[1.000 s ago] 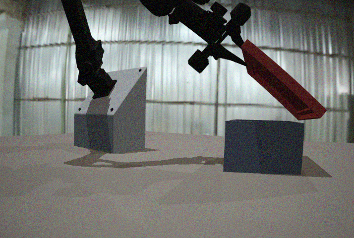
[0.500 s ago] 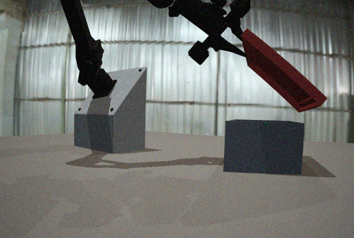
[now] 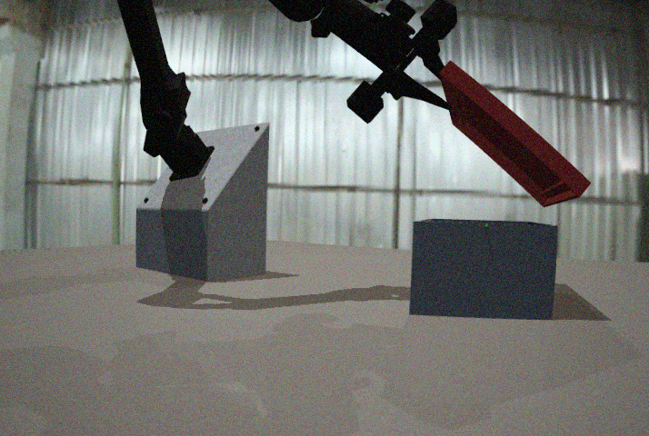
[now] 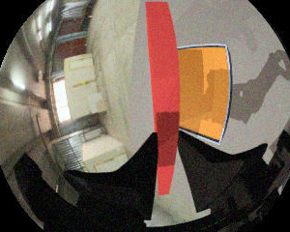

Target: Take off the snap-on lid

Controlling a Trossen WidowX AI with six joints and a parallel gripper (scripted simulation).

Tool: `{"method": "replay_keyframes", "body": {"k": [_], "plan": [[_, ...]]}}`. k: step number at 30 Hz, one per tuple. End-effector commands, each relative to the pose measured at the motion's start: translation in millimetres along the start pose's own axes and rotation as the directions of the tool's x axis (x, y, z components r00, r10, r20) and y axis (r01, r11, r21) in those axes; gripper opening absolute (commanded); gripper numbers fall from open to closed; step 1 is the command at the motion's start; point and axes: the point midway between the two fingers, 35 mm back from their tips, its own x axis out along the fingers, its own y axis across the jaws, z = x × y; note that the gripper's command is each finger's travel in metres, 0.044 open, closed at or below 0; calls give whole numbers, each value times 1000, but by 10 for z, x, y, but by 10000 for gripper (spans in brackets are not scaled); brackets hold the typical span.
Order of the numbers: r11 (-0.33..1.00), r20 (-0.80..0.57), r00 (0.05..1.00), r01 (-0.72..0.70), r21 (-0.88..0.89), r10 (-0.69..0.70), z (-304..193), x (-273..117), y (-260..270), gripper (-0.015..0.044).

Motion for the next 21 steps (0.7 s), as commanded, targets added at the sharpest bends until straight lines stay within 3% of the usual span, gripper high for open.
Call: {"method": "replay_keyframes", "body": {"k": [1,21], "plan": [[1000,2,1000,-8,8,8,-84,-21,12,0],[1000,0,1000,-8,10,8,-484,-62,-17,0]]}}
